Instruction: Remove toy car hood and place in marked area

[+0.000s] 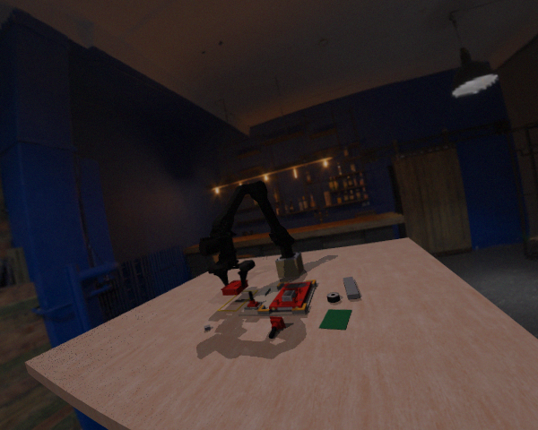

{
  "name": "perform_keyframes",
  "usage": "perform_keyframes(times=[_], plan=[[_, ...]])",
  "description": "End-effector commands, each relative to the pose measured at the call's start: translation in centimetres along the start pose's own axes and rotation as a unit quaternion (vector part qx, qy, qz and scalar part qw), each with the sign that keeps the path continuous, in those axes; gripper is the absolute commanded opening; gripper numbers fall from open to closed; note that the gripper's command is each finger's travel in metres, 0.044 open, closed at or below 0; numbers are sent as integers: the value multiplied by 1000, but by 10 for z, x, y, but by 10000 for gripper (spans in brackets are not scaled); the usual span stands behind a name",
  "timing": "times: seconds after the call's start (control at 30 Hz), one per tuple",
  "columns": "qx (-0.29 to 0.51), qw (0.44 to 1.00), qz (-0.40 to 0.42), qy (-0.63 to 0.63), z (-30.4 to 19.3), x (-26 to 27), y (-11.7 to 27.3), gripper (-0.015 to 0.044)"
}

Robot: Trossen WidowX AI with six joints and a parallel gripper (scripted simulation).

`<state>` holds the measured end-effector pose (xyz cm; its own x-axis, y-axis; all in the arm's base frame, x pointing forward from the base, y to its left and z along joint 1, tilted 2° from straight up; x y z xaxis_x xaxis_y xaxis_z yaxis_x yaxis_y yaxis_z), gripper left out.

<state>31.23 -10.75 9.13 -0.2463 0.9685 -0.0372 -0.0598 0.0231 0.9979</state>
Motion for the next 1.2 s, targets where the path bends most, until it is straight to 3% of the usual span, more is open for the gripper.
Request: perform_keyframes(times=[0.0, 1.17], plan=[[-1, 1000, 2, 2, -1, 1, -3, 0], [-1, 1000, 2, 2, -3, 2, -23, 0]])
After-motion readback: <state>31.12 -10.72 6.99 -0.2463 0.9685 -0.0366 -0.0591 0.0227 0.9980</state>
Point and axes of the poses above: the point midway between the two fingers, 35 mm back from their tips, its own y axis back along the fingers, its own x axis across the jaws, z = x × y, the point moved 7 cm from there along y, back along the fingers, and after that the axes turned 8 degrees about y, right-handed, at the moved point
